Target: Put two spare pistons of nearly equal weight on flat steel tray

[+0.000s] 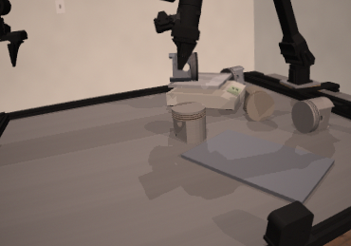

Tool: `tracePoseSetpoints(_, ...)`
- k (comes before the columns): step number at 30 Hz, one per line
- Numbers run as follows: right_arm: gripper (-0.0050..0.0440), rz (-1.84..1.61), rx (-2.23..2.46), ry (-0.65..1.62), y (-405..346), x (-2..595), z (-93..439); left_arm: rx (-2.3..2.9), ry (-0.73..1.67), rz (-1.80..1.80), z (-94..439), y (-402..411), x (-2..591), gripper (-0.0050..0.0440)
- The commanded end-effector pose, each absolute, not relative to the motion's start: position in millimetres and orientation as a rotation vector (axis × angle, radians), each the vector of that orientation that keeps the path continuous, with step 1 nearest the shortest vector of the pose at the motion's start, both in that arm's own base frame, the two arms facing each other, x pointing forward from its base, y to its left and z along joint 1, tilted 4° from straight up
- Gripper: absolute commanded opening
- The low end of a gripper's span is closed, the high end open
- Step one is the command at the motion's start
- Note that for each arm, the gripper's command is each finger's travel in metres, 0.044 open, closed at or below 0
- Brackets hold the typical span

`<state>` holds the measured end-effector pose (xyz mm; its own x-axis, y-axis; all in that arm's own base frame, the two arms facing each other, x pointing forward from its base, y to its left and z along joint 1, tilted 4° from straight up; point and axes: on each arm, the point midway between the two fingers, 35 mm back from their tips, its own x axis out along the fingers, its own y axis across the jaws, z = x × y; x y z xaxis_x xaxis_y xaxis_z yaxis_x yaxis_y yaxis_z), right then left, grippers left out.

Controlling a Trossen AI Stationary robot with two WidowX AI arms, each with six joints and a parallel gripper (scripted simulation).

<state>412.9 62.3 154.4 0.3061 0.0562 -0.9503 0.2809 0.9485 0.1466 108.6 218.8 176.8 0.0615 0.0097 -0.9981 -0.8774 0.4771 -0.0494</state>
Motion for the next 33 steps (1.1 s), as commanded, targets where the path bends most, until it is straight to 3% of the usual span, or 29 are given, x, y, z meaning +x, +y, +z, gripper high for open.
tracePoseSetpoints(1, 0.0158, -0.148, 0.317, 1.254, 63, 414, 149, -0.848, 1.346, 0.803, 177, 218, 109, 0.0440)
tracePoseSetpoints(33, 0.0158, -0.148, 0.317, 1.254, 65, 423, 103, -0.848, 1.346, 0.803, 177, 218, 109, 0.0440)
